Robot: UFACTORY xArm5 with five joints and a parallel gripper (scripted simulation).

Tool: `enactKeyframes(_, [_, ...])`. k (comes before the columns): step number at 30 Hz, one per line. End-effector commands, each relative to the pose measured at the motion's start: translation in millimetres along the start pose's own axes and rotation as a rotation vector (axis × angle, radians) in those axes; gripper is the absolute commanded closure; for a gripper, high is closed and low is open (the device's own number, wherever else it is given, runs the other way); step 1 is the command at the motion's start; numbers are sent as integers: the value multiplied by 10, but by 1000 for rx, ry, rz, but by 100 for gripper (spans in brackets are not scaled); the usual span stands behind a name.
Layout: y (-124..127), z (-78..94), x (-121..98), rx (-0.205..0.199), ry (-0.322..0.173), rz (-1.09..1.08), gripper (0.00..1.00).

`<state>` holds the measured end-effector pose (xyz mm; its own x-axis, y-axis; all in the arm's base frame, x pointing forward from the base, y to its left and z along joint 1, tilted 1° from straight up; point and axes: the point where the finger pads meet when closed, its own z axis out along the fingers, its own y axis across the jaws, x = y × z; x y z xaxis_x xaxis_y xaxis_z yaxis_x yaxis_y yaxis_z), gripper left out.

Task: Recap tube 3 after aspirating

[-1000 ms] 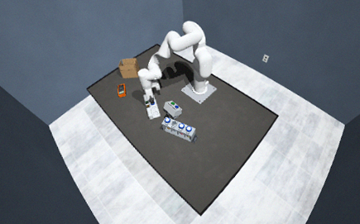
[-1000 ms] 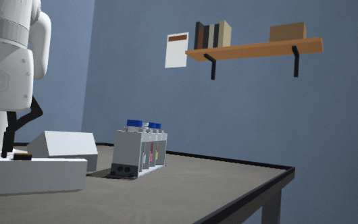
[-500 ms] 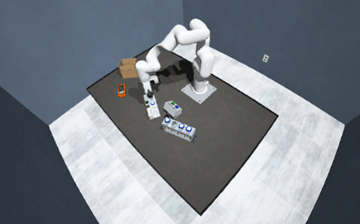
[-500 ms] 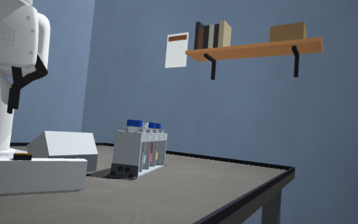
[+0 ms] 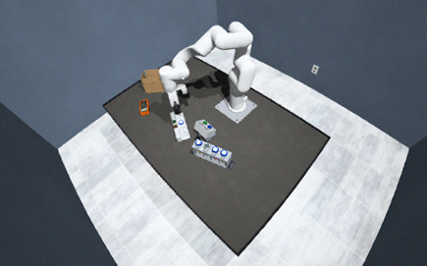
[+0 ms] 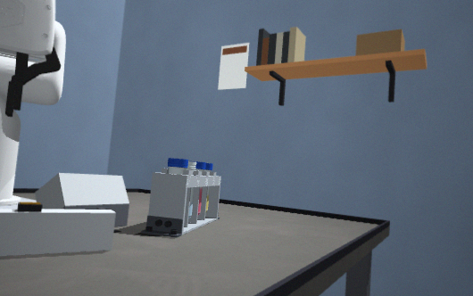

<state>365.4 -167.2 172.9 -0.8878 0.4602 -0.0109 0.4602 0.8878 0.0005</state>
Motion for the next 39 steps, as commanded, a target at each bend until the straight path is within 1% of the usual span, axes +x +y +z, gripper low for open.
enactKeyframes(1, [144,31,160,6,-5,234,100])
enactKeyframes(2, [144,31,160,6,-5,234,100])
enactKeyframes(4, [245,72,281,5,-5,375,100])
enactKeyframes(17, [594,213,696,4,-6,934,100])
enactKeyframes(19, [594,213,696,4,-6,934,100])
enactKeyframes(20, [646,234,757,4,-7,1038,100])
enactKeyframes(22, [748,276,878,3,-6,1130,100])
enactKeyframes(34, [1223,467,1442,3,-7,1144,100])
enactKeyframes(36, [1223,467,1442,3,-7,1144,100])
enactKeyframes(39, [1379,531,1628,3,-6,1144,100])
